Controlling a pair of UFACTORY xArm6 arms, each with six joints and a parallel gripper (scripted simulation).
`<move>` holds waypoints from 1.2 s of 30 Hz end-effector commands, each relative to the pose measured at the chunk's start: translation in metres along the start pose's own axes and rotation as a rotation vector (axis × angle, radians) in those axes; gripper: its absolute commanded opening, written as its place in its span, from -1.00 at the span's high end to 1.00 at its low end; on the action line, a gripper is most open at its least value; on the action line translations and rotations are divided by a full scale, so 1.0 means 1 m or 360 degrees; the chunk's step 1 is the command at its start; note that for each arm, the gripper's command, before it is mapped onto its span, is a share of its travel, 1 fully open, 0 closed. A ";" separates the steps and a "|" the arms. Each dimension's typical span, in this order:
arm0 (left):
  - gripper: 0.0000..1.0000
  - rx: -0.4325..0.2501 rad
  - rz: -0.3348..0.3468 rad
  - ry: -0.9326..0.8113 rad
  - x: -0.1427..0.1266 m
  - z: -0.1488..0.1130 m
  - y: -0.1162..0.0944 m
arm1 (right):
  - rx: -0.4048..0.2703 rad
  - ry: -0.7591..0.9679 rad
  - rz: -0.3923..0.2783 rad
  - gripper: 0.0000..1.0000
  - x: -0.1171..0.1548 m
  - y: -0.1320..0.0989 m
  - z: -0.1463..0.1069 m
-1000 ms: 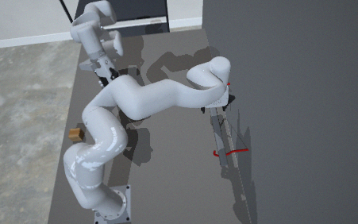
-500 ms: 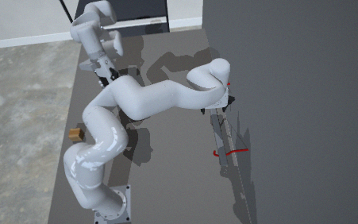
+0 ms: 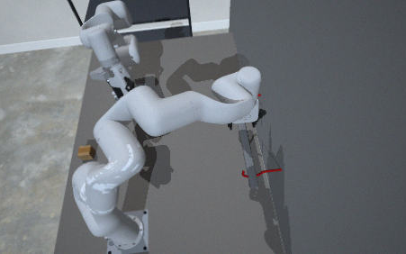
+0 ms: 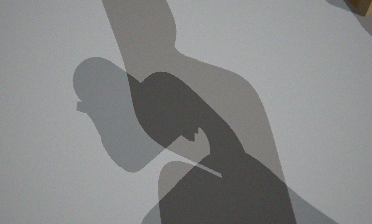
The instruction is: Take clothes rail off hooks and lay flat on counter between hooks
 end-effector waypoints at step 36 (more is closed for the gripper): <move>-1.00 0.0001 0.0002 0.0000 0.000 0.000 -0.001 | 0.0004 0.0000 -0.0004 1.00 0.000 -0.012 0.000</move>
Point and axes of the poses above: on each arm, the point where the finger pads meet when closed, its own y axis out along the fingers, its own x axis across the jaws, z = x × y, the point moved 8 cm from there along -y, back along the fingers, and after that the axes turned 10 degrees about y, right-handed, at the moved point
